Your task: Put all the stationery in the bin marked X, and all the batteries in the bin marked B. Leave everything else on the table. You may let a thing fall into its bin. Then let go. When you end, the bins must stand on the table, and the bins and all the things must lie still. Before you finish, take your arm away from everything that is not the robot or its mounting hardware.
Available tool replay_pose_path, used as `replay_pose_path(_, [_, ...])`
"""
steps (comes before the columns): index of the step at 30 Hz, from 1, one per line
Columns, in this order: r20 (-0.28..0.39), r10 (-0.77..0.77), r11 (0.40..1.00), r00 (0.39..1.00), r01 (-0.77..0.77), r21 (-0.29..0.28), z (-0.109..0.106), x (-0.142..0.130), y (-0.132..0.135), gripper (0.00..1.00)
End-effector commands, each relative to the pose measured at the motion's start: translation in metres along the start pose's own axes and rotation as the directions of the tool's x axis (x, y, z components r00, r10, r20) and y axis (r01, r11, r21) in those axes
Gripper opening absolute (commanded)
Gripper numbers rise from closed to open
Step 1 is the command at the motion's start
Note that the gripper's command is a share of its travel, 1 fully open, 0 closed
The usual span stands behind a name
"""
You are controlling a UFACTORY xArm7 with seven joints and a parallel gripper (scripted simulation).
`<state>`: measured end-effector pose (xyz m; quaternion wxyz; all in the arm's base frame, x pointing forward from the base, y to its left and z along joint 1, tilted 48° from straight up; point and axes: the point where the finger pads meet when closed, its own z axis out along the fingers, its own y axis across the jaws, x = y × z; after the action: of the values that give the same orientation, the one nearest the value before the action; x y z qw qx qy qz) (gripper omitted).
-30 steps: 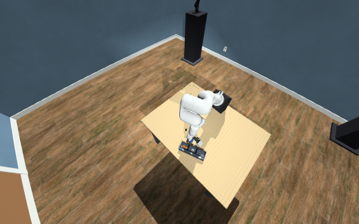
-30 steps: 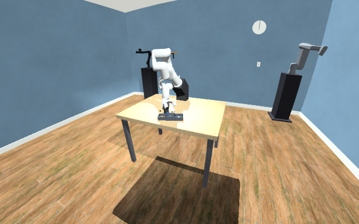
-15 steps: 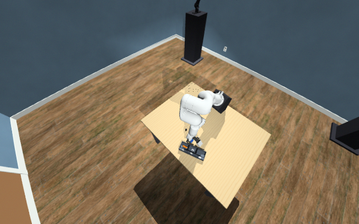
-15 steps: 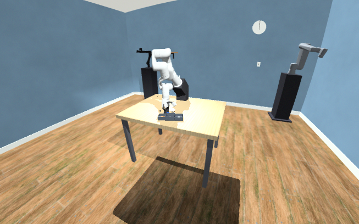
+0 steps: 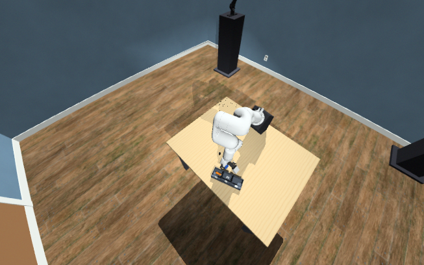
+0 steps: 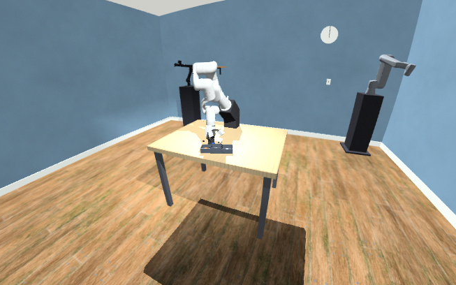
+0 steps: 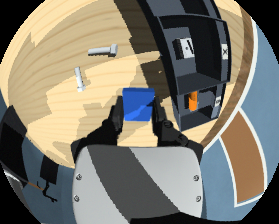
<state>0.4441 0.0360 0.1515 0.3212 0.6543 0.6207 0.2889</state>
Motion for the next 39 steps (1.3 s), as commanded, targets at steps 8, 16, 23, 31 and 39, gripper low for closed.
replay_pose_path(8, [0.001, -0.001, 0.999, 1.000, 0.001, 0.054, -0.0418, -0.0001, 0.0024, 0.00])
replay_pose_path(16, [0.001, -0.001, 0.999, 1.000, 0.001, 0.054, -0.0418, -0.0001, 0.0024, 0.00])
replay_pose_path(23, [0.001, -0.001, 0.999, 1.000, 0.001, 0.054, -0.0418, -0.0001, 0.0024, 0.00])
replay_pose_path(31, [0.001, -0.001, 0.999, 1.000, 0.001, 0.054, -0.0418, -0.0001, 0.0024, 0.00])
replay_pose_path(39, [0.001, -0.001, 0.999, 1.000, 0.001, 0.054, -0.0338, -0.0001, 0.0019, 0.00])
